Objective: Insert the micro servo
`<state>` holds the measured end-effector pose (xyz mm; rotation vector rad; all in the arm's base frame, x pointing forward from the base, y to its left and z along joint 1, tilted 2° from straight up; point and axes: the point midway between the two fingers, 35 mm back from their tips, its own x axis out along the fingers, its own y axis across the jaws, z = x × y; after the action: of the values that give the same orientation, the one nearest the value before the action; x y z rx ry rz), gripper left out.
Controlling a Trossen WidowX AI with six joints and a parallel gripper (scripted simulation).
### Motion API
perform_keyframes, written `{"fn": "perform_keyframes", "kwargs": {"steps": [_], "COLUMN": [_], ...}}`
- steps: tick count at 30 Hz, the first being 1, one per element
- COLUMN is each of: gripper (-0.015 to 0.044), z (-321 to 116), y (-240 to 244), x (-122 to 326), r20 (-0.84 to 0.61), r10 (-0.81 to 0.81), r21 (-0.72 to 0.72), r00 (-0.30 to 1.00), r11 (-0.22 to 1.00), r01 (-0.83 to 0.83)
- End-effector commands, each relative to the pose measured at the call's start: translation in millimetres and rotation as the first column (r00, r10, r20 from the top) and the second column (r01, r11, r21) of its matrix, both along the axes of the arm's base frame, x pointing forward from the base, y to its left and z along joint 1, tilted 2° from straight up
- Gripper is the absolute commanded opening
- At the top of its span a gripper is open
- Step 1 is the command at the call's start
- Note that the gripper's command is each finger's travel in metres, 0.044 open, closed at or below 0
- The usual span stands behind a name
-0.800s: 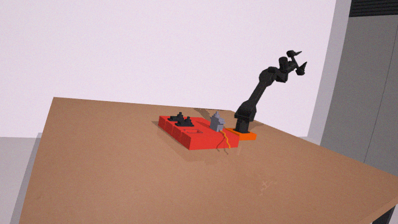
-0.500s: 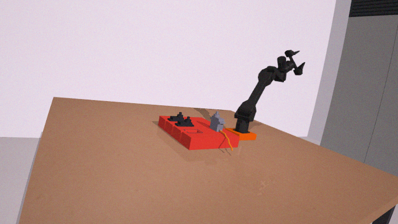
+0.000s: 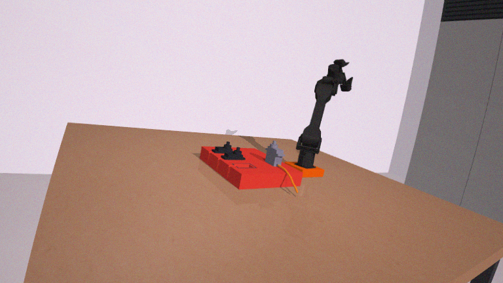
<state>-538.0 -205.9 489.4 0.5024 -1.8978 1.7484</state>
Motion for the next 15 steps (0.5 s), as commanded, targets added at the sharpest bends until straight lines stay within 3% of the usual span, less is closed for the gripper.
{"fn": "perform_keyframes", "kwargs": {"steps": [1,15], "gripper": [0.044,0.044], "z": [2.8,-22.9], "y": [-40.2,-162.6], "x": [22.9,100.8], "r20": [0.028,0.197], "r10": [0.108,0.41], "r21": [-0.012,-0.022], "r00": [0.994,0.891], "r11": [0.994,0.91], "r01": [-0.108,-0.414]}}
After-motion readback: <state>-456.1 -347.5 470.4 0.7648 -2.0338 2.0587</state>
